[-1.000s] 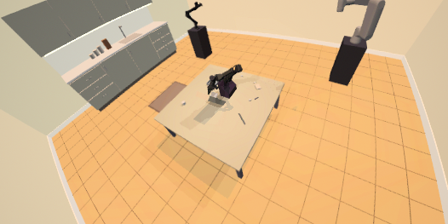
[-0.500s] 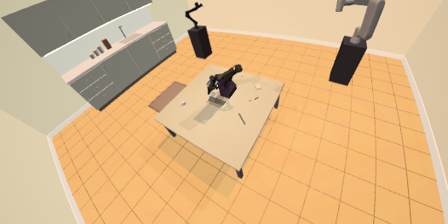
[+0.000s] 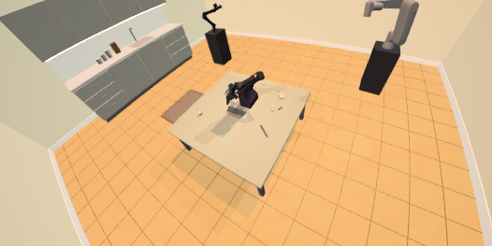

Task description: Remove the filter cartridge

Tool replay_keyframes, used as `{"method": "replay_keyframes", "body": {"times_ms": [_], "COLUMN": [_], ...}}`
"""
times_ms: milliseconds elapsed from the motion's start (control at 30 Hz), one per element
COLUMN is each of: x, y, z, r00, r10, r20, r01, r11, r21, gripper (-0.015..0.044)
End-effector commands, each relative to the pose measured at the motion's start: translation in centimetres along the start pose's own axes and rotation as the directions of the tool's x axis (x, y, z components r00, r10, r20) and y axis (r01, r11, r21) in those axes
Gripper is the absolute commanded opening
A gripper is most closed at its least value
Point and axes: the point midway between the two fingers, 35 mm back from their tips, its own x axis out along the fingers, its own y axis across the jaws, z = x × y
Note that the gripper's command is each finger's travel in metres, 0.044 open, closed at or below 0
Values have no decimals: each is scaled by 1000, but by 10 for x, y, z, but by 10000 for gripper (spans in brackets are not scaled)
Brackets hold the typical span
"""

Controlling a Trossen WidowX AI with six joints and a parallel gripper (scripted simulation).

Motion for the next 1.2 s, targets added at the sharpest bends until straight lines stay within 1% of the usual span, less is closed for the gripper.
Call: {"method": "replay_keyframes", "body": {"times_ms": [0, 967, 1167], "x": [2, 14, 10], "y": [1, 1, 1], "z": [0, 0, 0], "r00": [1000, 1000, 1000], "r10": [3, 3, -2], "r20": [-1, 0, 0], "r01": [-3, -3, 2], "r11": [1000, 1000, 1000], "r21": [5, 5, 5], "gripper": [115, 115, 75]}}
